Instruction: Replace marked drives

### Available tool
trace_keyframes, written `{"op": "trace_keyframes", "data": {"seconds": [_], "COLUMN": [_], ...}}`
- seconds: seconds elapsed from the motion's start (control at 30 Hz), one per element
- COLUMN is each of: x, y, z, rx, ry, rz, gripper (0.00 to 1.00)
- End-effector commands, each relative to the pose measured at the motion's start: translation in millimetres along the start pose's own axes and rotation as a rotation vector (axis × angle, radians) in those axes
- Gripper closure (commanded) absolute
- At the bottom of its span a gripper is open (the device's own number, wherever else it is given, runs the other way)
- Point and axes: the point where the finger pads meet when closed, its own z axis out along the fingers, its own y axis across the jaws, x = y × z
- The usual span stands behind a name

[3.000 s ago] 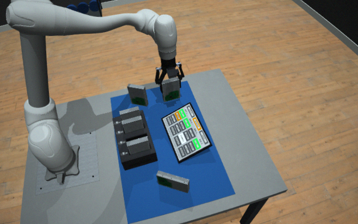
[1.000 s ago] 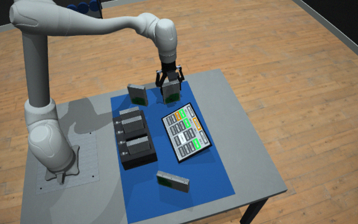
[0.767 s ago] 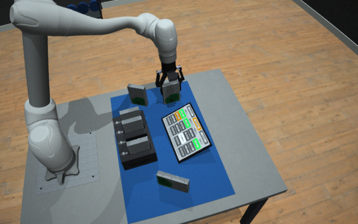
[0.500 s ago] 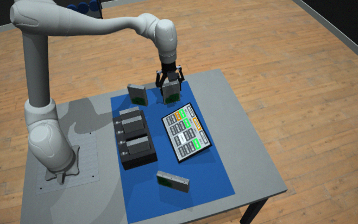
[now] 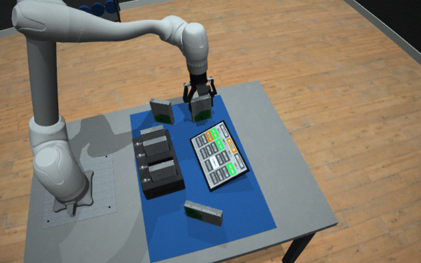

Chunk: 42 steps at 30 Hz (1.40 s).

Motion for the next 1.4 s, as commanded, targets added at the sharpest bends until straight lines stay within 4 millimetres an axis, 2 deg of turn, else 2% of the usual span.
{"op": "trace_keyframes", "data": {"seconds": [0.0, 0.23, 0.27, 1.37], "x": [-0.2, -0.2, -0.2, -0.2], "y": [-0.4, -0.4, -0.4, -0.4], "z": [-0.9, -0.9, -0.9, -0.9], "rx": [0.001, 0.001, 0.001, 0.001], "ry": [-0.001, -0.001, -0.001, -0.001], "rz": [0.0, 0.0, 0.0, 0.0], "gripper": [0.9, 0.9, 0.11, 0.11]}}
